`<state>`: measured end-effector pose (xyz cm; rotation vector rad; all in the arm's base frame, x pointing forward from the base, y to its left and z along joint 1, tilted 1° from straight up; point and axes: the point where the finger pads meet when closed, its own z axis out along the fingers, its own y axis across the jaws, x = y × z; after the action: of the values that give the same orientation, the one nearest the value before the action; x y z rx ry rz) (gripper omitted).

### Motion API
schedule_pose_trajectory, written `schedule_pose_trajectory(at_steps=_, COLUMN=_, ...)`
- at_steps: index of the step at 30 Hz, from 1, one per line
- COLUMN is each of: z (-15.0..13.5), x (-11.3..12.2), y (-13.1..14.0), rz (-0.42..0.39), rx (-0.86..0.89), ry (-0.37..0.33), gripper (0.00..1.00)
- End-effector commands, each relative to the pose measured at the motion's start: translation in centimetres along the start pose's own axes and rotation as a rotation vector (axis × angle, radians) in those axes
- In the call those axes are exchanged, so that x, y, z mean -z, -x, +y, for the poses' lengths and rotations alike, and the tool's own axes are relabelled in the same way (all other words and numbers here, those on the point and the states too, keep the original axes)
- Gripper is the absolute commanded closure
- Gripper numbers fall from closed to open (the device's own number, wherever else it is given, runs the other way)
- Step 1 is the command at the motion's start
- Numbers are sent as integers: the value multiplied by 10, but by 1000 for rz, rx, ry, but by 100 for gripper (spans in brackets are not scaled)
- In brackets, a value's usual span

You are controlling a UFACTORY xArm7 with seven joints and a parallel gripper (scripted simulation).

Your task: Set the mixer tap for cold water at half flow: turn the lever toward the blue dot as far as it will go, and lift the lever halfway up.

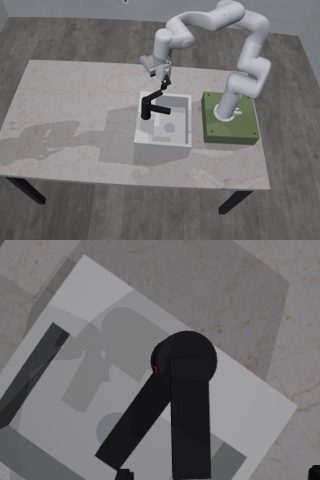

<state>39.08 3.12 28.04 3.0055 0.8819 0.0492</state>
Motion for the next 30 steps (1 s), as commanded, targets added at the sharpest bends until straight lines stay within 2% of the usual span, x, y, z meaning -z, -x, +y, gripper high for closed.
schedule_pose_trajectory(at_steps=1, z=-2, x=-2, y=0, rz=-7, rx=14, ry=-15, gripper=0)
schedule_pose_trajectory(at_steps=21, z=-4, x=-4, y=0, rz=-15, rx=24, ry=-27, gripper=0)
schedule_pose_trajectory(at_steps=22, z=-4, x=-4, y=0, rz=-15, rx=24, ry=-27, gripper=100)
schedule_pose_trajectory(at_steps=30, z=-4, x=-4, y=0, rz=-15, rx=24, ry=-27, gripper=100)
